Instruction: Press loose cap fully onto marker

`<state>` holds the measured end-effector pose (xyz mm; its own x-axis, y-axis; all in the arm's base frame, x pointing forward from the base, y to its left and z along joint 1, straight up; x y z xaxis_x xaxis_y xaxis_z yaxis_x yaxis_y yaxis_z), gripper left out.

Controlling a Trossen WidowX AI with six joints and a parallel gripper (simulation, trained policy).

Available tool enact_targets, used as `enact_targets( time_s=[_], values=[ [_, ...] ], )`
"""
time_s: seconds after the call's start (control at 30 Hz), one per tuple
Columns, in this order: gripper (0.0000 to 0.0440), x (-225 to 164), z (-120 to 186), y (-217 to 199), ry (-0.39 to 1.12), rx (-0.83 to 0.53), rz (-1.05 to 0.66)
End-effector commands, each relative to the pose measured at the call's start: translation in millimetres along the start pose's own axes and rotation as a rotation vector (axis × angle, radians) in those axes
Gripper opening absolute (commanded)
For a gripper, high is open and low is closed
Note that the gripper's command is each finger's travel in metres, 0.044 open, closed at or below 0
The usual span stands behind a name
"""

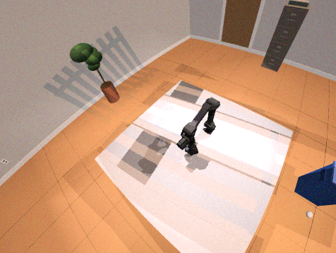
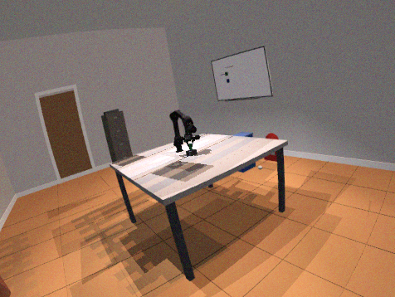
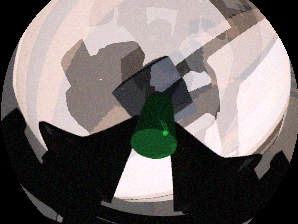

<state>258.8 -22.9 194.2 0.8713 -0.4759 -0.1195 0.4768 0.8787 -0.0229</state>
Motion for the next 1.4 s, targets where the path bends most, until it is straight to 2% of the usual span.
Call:
enact_targets(
  time_s=[0.0,1.37],
  values=[
    [0.0076,0.2,-16.4,-4.7,0.046,-0.047,-0.002],
    [0.0129,0.4,-18.0,-6.4,0.035,-0.053,0.019]
  ],
)
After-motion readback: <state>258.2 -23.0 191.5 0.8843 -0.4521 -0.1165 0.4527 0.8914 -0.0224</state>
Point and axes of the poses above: the point midway between the two fingers, 35 mm back from their tips, its own z axis back along the fingers, its own y axis across the jaws, x = y × z, the point moved 9 cm from there along z, back along the fingers, and after that the axes turned 12 degrees about z, right-handed, at the moved point
